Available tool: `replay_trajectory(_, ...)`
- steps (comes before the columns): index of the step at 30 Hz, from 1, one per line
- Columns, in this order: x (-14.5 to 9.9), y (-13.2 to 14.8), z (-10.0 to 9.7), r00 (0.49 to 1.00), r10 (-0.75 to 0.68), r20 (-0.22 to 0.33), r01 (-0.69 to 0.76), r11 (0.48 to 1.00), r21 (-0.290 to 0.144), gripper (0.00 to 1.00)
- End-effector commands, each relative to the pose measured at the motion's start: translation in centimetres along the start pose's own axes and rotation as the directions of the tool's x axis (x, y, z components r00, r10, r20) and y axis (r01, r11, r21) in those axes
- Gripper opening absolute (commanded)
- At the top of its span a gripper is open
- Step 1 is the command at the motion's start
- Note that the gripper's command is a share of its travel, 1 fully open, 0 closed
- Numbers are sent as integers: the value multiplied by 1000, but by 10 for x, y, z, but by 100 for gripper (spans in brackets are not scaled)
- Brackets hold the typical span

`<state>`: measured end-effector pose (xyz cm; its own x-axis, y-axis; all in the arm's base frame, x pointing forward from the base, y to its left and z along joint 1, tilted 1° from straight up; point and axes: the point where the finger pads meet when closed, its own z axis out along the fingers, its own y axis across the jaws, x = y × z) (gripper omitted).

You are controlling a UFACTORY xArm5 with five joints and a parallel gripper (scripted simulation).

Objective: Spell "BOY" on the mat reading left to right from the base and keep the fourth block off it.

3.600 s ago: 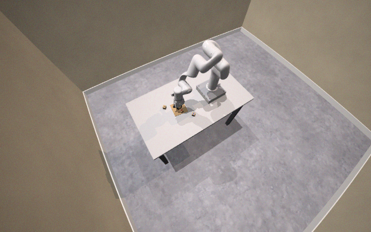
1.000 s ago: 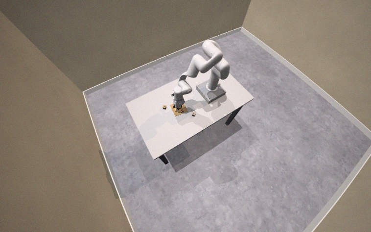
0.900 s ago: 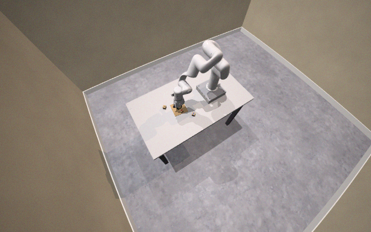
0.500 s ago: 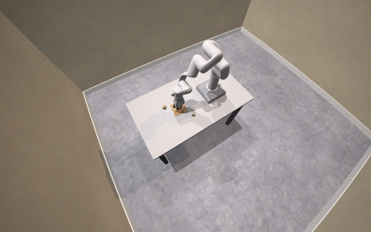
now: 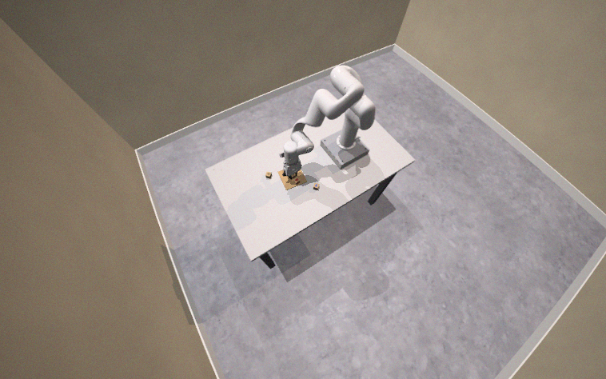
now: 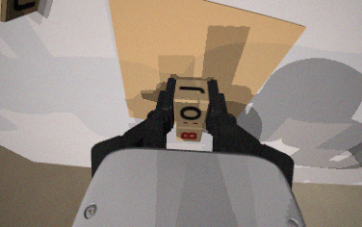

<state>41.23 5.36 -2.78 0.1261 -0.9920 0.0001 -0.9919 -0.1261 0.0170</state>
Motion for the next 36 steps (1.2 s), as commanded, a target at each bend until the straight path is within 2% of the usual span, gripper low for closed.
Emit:
replay_trajectory(1, 0, -1, -1, 1000, 0, 0, 0, 1000, 3, 27)
replay_trajectory(36, 0, -1, 3, 1000, 0, 0, 0, 1000, 3, 27)
